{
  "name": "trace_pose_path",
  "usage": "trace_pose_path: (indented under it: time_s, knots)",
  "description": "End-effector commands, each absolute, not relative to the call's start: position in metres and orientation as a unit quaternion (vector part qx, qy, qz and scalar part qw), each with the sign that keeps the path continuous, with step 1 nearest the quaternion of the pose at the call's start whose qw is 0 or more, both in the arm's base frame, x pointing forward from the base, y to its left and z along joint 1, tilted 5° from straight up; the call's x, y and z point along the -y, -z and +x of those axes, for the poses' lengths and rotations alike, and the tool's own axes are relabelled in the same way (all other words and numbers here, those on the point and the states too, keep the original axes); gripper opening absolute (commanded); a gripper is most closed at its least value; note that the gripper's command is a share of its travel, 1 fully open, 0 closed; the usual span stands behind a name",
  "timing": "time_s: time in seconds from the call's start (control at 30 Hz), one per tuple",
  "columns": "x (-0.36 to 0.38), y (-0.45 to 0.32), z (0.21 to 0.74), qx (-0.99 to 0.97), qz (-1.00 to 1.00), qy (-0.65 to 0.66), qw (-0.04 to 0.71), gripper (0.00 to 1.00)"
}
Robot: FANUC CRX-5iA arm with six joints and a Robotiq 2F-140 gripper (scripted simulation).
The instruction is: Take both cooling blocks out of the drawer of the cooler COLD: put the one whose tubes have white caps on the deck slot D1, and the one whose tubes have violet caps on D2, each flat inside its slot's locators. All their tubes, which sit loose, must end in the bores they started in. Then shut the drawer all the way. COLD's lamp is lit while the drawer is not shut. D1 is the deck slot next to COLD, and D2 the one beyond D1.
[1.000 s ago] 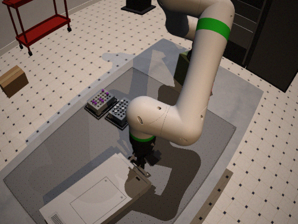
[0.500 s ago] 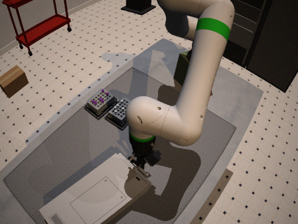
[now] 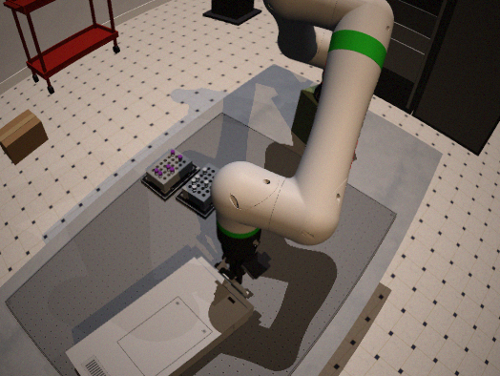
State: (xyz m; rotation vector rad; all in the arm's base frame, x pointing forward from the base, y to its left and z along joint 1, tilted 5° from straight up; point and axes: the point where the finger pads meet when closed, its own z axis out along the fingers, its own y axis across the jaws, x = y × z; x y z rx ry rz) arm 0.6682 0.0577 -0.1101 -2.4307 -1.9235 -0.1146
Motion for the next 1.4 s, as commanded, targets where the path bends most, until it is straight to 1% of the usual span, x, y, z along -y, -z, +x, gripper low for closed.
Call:
trace_pose_path:
  time_s: [0.0, 0.73, 1.37]
  knots:
    - [-0.058, 0.109, 0.669, 0.620, -0.783, 0.038, 0.019, 0.10]
    - [-0.058, 0.109, 0.669, 0.620, -0.783, 0.038, 0.019, 0.10]
    - [-0.063, 0.109, 0.647, 0.620, -0.783, 0.038, 0.019, 0.10]
